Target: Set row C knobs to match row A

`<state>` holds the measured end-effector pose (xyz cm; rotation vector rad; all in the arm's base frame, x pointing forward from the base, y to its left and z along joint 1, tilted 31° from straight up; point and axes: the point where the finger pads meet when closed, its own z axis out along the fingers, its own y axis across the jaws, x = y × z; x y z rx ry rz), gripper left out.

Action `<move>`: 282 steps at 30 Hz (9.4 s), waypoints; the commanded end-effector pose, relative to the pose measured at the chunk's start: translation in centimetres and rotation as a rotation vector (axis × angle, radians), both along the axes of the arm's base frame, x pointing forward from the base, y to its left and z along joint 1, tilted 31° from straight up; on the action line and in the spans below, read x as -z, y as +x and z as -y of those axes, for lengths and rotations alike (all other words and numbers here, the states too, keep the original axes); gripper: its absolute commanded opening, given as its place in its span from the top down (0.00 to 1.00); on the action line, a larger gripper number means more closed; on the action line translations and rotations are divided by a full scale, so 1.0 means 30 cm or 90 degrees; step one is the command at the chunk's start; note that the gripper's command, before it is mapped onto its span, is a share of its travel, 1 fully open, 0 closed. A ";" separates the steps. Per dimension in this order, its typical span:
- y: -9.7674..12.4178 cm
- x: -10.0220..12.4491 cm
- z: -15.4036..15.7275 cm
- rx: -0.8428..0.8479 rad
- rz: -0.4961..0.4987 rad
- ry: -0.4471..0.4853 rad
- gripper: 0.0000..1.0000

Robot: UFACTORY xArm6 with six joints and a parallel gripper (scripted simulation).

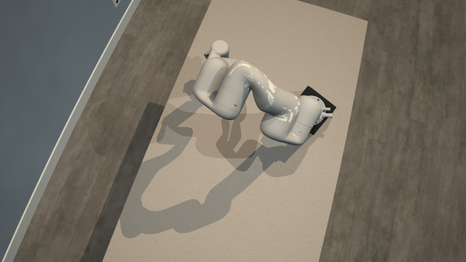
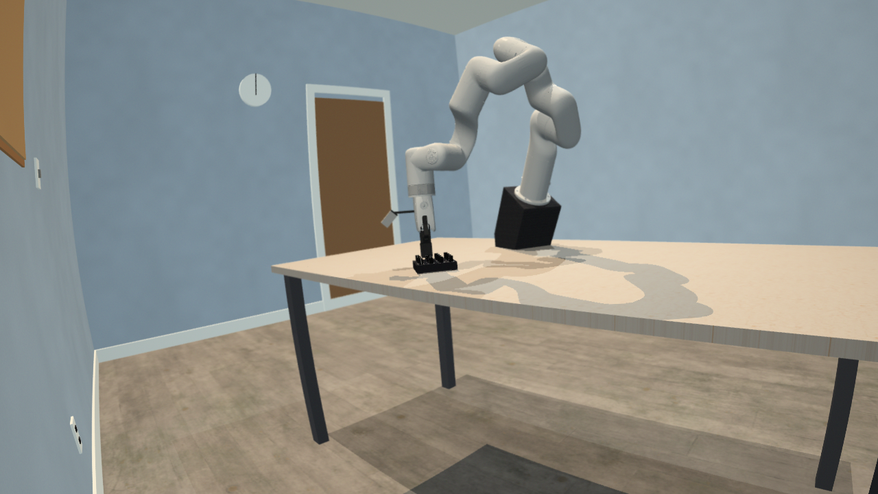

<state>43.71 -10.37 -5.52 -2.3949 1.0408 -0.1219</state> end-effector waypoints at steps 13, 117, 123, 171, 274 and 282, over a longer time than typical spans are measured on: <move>0.003 -0.003 0.003 0.103 -0.050 0.033 0.92; 0.003 -0.003 0.003 0.830 -0.410 0.270 0.81; 0.003 -0.003 0.003 0.830 -0.410 0.270 0.81; -0.031 -0.107 0.054 0.828 -0.409 0.270 0.81; 0.009 -0.209 0.027 -0.054 0.028 -0.019 0.81; 0.013 -0.195 0.021 -0.054 0.028 -0.019 0.81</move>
